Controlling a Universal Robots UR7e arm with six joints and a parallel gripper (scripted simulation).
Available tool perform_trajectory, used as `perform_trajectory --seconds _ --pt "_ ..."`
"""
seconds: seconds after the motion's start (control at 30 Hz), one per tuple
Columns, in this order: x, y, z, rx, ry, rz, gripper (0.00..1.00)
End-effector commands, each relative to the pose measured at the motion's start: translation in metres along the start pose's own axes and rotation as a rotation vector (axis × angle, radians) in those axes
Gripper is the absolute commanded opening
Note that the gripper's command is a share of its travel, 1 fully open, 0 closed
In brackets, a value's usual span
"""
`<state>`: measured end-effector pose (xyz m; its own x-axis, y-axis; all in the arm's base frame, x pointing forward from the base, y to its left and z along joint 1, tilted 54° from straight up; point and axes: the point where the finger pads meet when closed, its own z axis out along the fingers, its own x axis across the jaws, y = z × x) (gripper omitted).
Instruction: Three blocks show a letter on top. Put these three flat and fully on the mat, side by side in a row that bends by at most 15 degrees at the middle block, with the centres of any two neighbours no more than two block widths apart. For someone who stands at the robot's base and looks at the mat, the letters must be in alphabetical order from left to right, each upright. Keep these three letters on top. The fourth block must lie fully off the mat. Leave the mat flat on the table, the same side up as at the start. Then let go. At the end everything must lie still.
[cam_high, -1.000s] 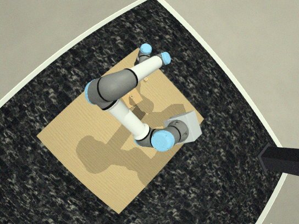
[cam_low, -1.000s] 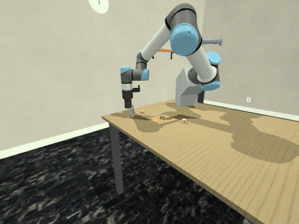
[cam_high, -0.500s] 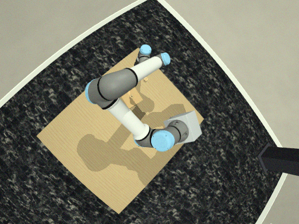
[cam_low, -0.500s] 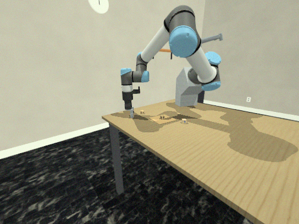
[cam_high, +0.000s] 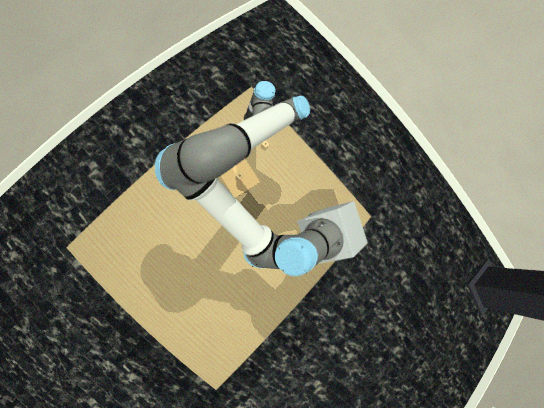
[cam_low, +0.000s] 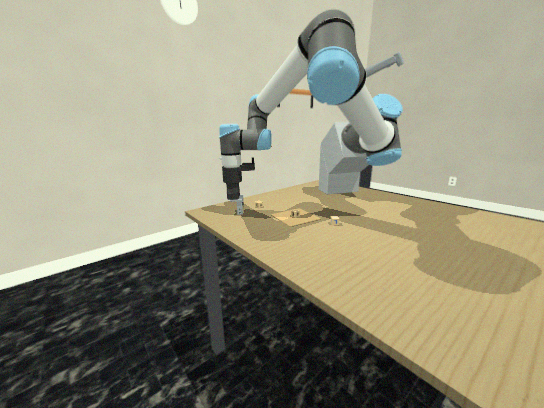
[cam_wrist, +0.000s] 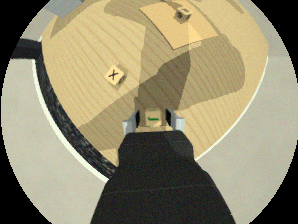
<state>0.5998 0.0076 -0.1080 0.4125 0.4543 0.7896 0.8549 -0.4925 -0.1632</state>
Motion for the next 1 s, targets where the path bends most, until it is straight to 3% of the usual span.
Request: perform_trajectory --seconds 0.0,0.4,0.43,0.97 --pt "0.0004 0.0008 0.0006 0.000 0.000 -0.002 1.00" --pt "0.0004 0.0008 0.0006 0.000 0.000 -0.002 1.00" --pt "0.0004 0.0008 0.0006 0.000 0.000 -0.002 0.79" --pt "0.0004 0.0008 0.0006 0.000 0.000 -0.002 0.79"
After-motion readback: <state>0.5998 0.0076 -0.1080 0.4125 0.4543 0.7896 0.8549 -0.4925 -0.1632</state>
